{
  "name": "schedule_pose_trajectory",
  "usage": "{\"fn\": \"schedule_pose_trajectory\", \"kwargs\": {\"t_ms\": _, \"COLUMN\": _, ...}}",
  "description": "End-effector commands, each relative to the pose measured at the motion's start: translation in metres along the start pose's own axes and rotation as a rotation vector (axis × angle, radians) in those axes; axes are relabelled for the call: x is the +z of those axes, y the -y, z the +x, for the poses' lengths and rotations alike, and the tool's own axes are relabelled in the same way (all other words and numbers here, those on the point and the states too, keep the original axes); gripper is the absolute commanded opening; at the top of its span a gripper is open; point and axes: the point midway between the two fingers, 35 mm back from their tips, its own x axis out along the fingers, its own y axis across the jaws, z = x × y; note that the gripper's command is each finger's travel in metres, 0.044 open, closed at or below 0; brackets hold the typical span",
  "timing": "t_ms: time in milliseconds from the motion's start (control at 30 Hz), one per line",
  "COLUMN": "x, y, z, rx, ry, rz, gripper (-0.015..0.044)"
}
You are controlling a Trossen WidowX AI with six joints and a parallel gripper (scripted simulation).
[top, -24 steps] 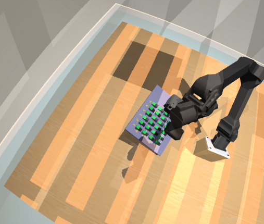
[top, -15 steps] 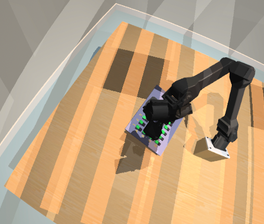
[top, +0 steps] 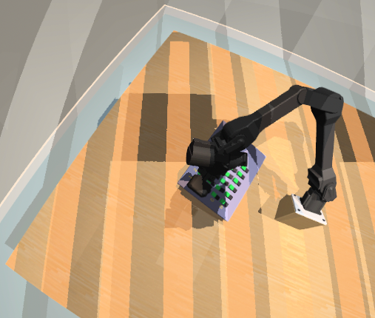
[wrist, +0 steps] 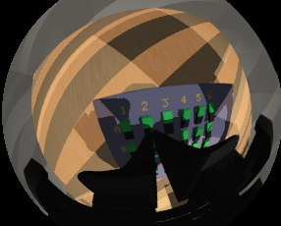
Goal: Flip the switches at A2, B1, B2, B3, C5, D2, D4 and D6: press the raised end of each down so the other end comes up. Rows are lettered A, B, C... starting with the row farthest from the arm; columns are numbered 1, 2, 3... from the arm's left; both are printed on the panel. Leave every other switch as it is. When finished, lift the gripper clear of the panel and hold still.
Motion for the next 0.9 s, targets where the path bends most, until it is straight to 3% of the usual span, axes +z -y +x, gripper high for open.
{"fn": "schedule_pose_trajectory", "kwargs": {"t_ms": 0, "x": -0.001, "y": 0.000, "z": 0.006, "rx": -0.003, "ry": -0.003, "rz": -0.008, "gripper": 0.0000}}
{"fn": "schedule_pose_trajectory", "kwargs": {"t_ms": 867, "x": 0.000, "y": 0.000, "z": 0.030, "rx": -0.004, "ry": -0.002, "rz": -0.008, "gripper": 0.0000}}
